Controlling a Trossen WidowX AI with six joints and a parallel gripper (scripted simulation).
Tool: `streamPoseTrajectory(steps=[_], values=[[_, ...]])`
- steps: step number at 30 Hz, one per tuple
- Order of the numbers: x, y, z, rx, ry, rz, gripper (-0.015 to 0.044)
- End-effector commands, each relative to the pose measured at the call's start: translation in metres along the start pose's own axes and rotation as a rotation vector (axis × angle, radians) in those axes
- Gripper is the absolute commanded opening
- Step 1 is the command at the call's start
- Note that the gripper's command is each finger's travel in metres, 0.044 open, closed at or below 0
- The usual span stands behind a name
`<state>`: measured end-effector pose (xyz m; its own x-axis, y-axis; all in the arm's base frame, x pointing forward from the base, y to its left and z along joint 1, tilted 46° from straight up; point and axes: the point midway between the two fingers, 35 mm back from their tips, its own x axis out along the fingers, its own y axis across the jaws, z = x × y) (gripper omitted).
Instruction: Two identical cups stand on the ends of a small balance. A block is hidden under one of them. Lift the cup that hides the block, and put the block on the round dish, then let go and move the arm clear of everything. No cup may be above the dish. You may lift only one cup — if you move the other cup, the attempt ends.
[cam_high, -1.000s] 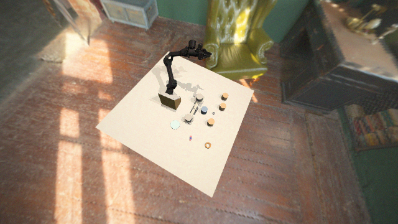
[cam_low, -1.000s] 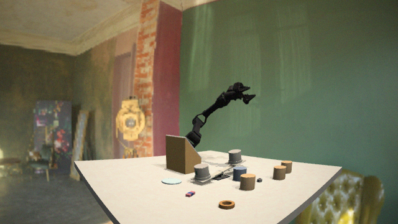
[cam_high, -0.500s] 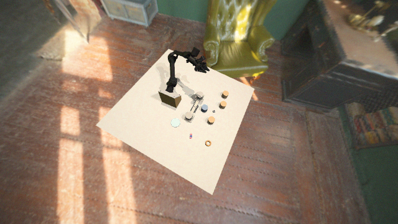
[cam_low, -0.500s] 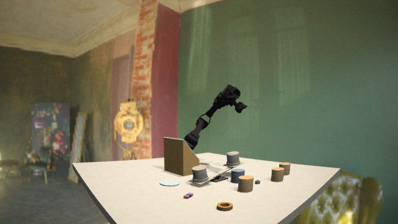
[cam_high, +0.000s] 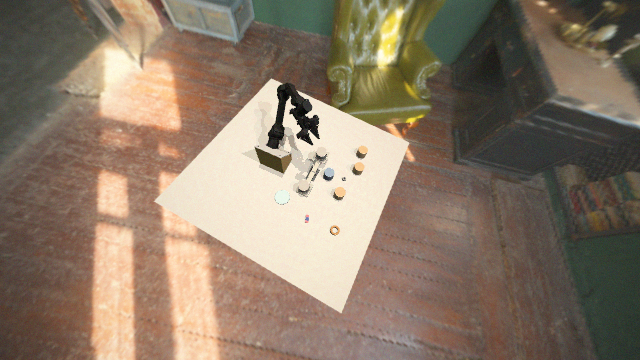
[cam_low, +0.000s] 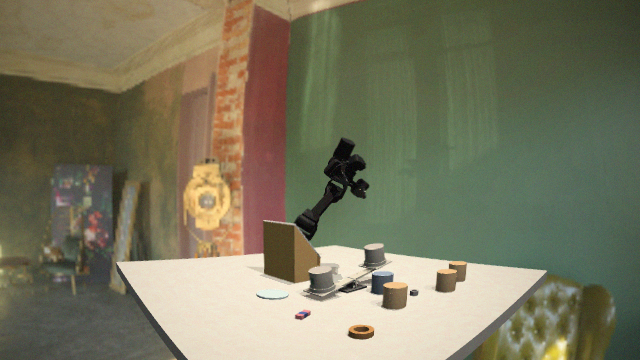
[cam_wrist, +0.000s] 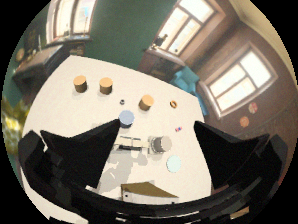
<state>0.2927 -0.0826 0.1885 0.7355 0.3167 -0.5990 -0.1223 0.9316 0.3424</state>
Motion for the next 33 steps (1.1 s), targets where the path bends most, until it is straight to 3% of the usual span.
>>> streamPoseTrajectory(steps=[1,12,22,33], values=[[0.007,-0.011,-0.045,0.075,0.095,0.082,0.044],[0.002,-0.009,-0.12,0.303,0.141,0.309,0.044],[0.003,-0.01,-0.122,0.337,0.149,0.323,0.044],[0.029,-0.031,-0.115,0.641,0.359,0.308,0.044]])
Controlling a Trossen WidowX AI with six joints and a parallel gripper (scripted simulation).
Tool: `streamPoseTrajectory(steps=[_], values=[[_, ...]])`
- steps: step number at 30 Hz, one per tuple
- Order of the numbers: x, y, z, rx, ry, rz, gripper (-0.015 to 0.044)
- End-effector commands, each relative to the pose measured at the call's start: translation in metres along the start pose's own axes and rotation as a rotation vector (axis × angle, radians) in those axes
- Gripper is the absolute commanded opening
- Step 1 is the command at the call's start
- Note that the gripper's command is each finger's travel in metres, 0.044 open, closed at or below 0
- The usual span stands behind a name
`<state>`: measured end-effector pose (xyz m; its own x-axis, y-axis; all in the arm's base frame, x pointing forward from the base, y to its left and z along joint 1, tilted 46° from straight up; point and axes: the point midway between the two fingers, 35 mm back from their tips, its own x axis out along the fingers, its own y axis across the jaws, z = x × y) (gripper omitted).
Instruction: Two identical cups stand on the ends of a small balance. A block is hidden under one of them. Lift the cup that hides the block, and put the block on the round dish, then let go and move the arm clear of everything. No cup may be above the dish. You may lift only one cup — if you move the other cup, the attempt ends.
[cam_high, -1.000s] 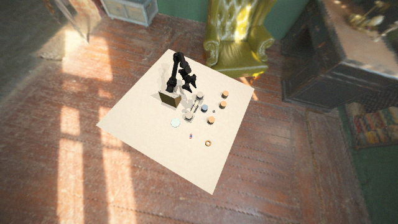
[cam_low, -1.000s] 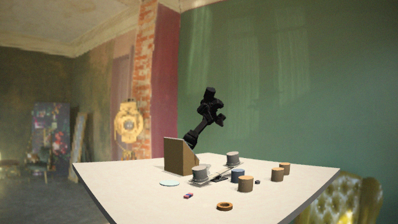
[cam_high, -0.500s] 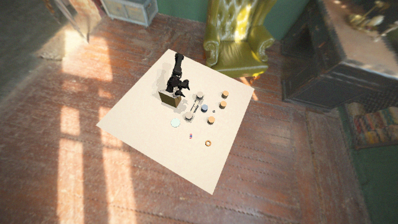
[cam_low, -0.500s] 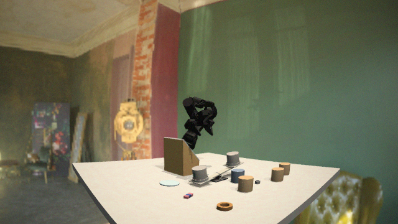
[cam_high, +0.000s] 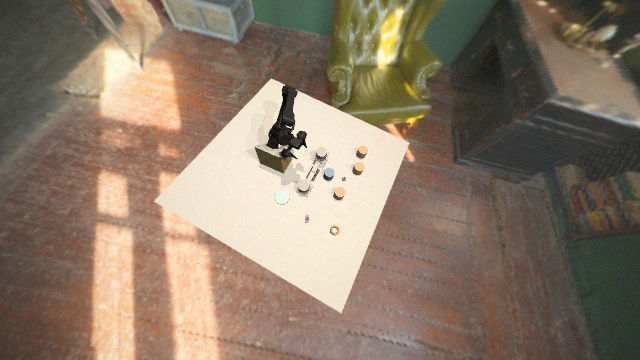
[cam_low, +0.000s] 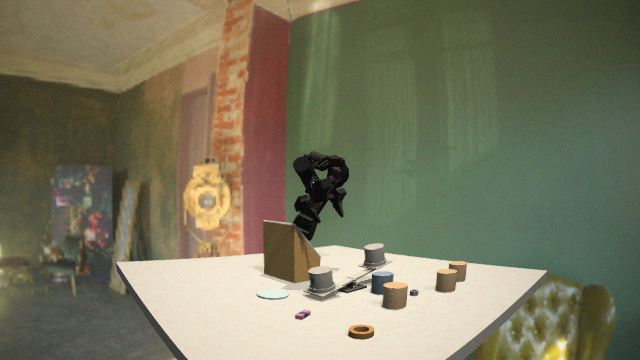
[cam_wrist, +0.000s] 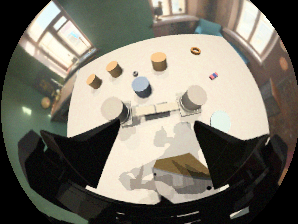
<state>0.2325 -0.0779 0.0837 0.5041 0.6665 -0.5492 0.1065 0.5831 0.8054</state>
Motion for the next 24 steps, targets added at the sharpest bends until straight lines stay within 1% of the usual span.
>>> streamPoseTrajectory(steps=[1,12,24], values=[[0.008,-0.008,0.01,0.134,0.065,-0.018,0.044],[0.035,-0.032,0.031,0.468,0.209,-0.098,0.044],[0.075,-0.063,0.046,0.819,0.338,-0.255,0.044]])
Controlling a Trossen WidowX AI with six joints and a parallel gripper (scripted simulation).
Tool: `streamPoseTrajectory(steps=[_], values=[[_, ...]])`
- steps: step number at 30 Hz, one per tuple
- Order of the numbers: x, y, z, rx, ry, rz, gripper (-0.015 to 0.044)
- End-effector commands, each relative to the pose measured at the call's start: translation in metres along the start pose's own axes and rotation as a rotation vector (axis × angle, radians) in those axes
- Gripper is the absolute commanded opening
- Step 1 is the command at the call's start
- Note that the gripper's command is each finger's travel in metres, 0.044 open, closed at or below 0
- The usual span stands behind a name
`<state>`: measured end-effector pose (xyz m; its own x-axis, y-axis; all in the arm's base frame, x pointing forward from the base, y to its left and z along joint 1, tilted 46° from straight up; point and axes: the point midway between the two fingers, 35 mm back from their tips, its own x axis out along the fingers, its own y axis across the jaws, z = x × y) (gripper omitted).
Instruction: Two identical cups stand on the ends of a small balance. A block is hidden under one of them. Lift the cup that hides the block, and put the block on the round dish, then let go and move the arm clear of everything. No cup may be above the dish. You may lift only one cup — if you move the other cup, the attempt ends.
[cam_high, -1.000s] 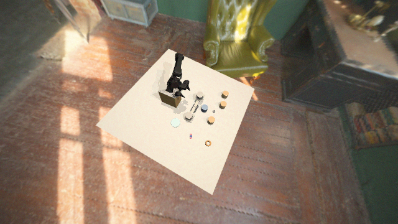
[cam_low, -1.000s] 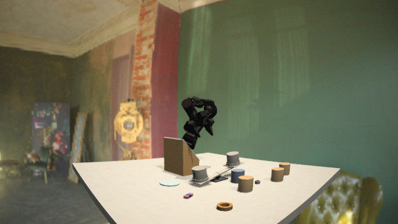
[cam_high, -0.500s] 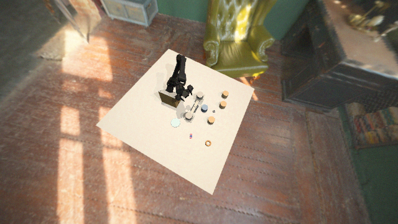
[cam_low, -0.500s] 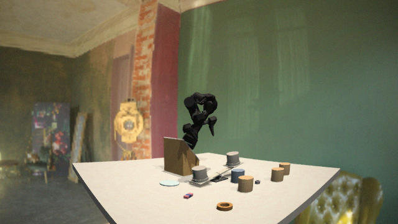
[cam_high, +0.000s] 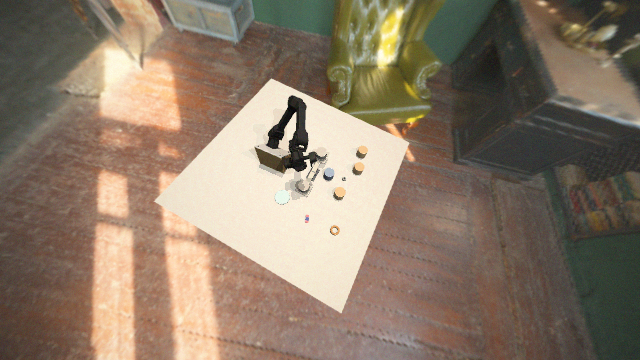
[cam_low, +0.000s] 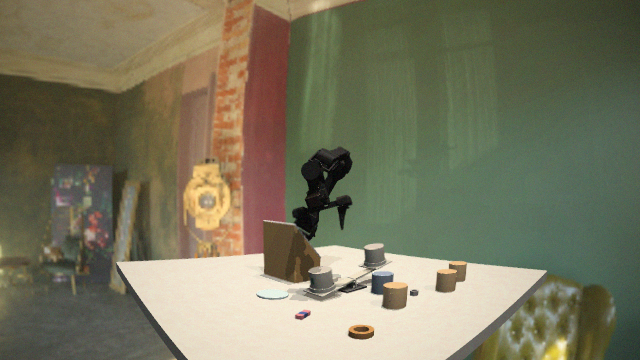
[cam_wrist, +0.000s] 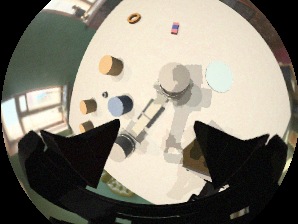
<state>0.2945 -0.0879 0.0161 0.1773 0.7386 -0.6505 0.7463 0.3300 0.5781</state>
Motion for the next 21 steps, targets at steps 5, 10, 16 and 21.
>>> streamPoseTrajectory(steps=[5,10,16,21], values=[[0.031,-0.004,0.027,0.255,0.055,-0.125,0.044],[0.052,-0.008,0.041,0.402,0.069,-0.204,0.044],[0.078,-0.015,0.055,0.568,0.069,-0.3,0.044],[0.081,-0.016,0.057,0.587,0.068,-0.311,0.044]])
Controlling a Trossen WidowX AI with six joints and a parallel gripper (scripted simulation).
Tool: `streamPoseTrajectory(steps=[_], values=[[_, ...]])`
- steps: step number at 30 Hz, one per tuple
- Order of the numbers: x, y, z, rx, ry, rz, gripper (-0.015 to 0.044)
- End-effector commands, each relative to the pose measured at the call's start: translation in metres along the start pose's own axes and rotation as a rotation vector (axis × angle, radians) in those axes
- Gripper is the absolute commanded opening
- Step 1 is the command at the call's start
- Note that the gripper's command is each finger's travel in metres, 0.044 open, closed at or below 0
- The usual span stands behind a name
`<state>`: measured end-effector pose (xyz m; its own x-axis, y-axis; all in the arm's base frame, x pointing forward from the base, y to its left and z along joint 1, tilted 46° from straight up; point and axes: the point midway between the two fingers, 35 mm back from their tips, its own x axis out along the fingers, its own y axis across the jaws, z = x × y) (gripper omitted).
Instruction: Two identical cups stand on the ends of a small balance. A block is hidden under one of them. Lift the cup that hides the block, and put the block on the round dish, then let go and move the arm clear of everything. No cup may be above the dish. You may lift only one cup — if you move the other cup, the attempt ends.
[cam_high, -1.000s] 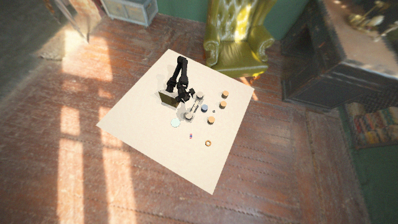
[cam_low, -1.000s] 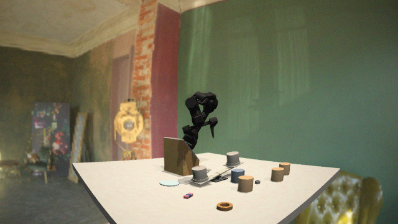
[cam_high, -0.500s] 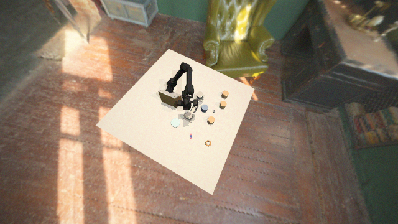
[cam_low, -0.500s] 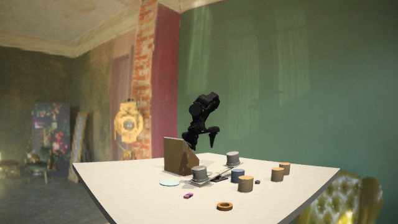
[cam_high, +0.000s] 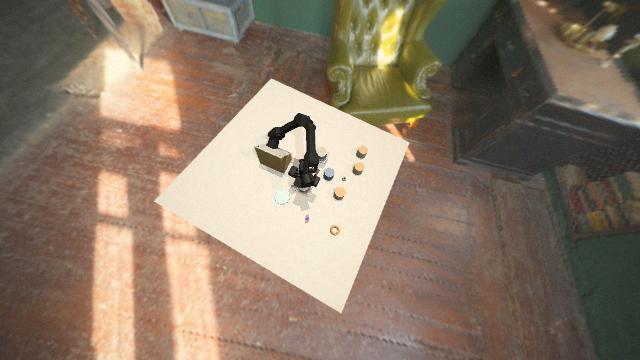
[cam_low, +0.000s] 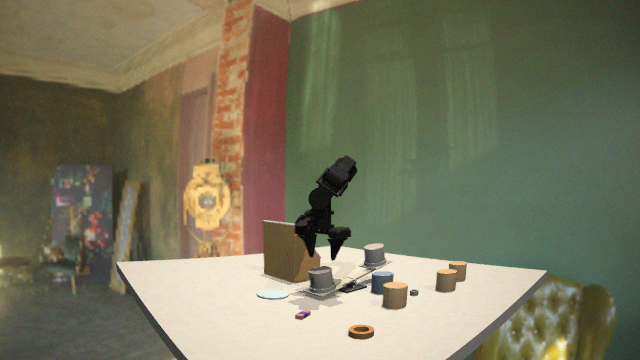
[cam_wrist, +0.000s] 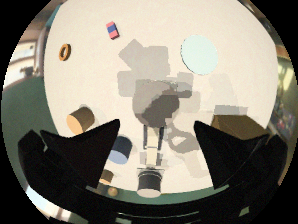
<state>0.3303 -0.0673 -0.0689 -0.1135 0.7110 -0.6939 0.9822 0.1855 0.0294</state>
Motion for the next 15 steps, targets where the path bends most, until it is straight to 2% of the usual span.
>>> streamPoseTrajectory(steps=[1,15], values=[[0.003,0.003,0.004,0.035,-0.008,-0.017,0.044],[0.022,0.003,0.004,0.035,-0.008,-0.017,0.044]])
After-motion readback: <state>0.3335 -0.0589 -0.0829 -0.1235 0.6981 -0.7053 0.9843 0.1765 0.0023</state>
